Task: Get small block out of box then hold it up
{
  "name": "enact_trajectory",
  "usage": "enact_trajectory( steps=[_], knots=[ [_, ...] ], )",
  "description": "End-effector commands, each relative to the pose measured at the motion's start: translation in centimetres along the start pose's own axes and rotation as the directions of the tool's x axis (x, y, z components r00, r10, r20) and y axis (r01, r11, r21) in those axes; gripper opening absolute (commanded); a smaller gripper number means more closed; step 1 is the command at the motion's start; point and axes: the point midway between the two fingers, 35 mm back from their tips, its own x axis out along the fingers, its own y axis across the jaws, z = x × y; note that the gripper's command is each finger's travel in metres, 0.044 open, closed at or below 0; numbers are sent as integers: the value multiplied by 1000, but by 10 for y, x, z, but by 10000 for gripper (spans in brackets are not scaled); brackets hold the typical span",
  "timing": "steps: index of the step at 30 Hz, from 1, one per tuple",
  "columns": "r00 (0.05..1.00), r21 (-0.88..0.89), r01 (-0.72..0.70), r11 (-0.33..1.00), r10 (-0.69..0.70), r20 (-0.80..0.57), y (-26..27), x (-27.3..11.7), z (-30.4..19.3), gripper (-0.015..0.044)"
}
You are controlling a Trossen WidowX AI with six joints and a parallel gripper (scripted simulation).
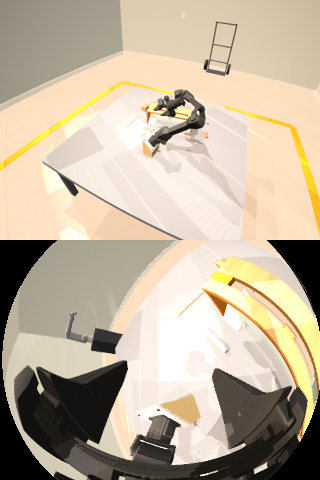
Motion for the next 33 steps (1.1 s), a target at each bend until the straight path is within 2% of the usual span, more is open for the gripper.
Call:
enact_trajectory(
  steps=[1, 6, 11, 16, 22, 33],
  knots=[
    [966, 766, 209, 608, -249, -66, -53, -21, 22, 400],
    [940, 913, 211, 349, -327, -93, -70, -29, 28, 400],
    [912, 985, 156, 69, -392, -117, -85, -36, 33, 400],
    [876, 978, 54, -203, -460, -144, -101, -44, 39, 400],
    [838, 868, -122, -480, -519, -169, -116, -51, 43, 400],
    [834, 854, -139, -501, -524, -171, -117, -52, 44, 400]
  ],
)
